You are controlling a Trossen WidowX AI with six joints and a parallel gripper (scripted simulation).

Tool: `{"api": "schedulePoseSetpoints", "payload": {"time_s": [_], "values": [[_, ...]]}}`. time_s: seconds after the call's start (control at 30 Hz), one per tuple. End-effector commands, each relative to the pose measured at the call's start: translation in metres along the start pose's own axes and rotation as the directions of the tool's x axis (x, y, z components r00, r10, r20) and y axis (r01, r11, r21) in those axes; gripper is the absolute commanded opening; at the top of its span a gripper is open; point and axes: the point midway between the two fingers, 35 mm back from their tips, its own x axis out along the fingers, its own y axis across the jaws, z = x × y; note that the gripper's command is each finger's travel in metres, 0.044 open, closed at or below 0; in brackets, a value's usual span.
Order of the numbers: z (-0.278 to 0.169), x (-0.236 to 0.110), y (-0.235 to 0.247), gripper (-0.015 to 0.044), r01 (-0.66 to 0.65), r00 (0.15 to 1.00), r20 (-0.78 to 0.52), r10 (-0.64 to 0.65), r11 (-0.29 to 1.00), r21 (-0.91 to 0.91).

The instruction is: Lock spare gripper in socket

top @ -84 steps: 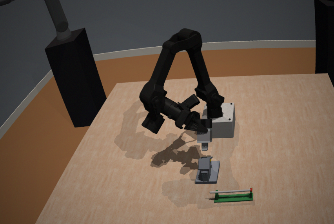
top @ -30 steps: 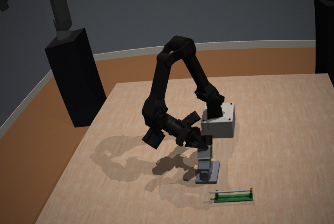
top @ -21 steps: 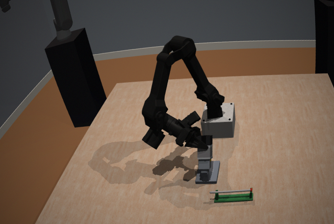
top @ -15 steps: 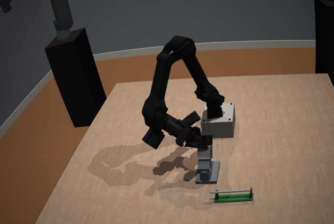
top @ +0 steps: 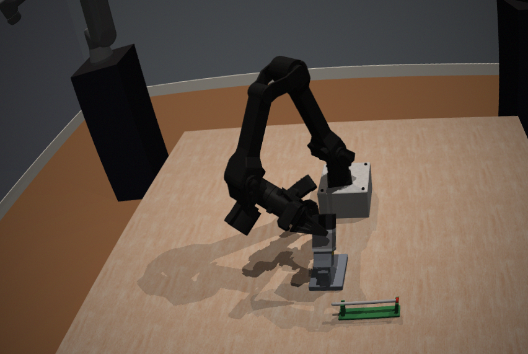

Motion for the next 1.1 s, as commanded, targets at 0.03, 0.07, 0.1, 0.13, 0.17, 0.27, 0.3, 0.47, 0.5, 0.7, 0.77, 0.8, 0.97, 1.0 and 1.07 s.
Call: {"api": "schedulePoseSetpoints", "payload": {"time_s": [0.03, 0.07, 0.1, 0.13, 0.17, 0.27, 0.3, 0.47, 0.5, 0.7, 0.77, 0.8, 0.97, 1.0, 1.07], "values": [[0.009, -0.005, 0.000, 0.0440, -0.001, 1.000, 0.001, 0.001, 1.000, 0.000], [0.011, -0.006, 0.000, 0.0440, 0.000, 1.000, 0.001, 0.000, 1.000, 0.001], [0.012, -0.007, 0.000, 0.0440, 0.000, 1.000, 0.002, 0.000, 1.000, 0.002], [0.014, -0.008, 0.000, 0.0440, 0.001, 1.000, 0.002, -0.001, 1.000, 0.002], [0.015, -0.009, 0.000, 0.0440, 0.001, 1.000, 0.002, -0.001, 1.000, 0.002], [0.020, -0.012, -0.001, 0.0440, 0.003, 1.000, 0.002, -0.003, 1.000, 0.003], [0.022, -0.013, -0.001, 0.0440, 0.003, 1.000, 0.003, -0.003, 1.000, 0.003], [0.030, -0.018, -0.002, 0.0440, 0.005, 1.000, 0.004, -0.005, 1.000, 0.006], [0.031, -0.019, -0.002, 0.0440, 0.005, 1.000, 0.004, -0.005, 1.000, 0.006], [0.041, -0.024, -0.002, 0.0440, 0.008, 1.000, 0.005, -0.008, 1.000, 0.009], [0.044, -0.026, -0.003, 0.0440, 0.008, 1.000, 0.006, -0.008, 1.000, 0.010], [0.046, -0.027, -0.003, 0.0440, 0.009, 1.000, 0.006, -0.009, 1.000, 0.011], [0.054, -0.032, -0.003, 0.0440, 0.011, 1.000, 0.007, -0.011, 1.000, 0.013], [0.055, -0.033, -0.003, 0.0440, 0.011, 1.000, 0.007, -0.011, 1.000, 0.014], [0.058, -0.035, -0.003, 0.0440, 0.012, 1.000, 0.008, -0.012, 1.000, 0.015]]}}
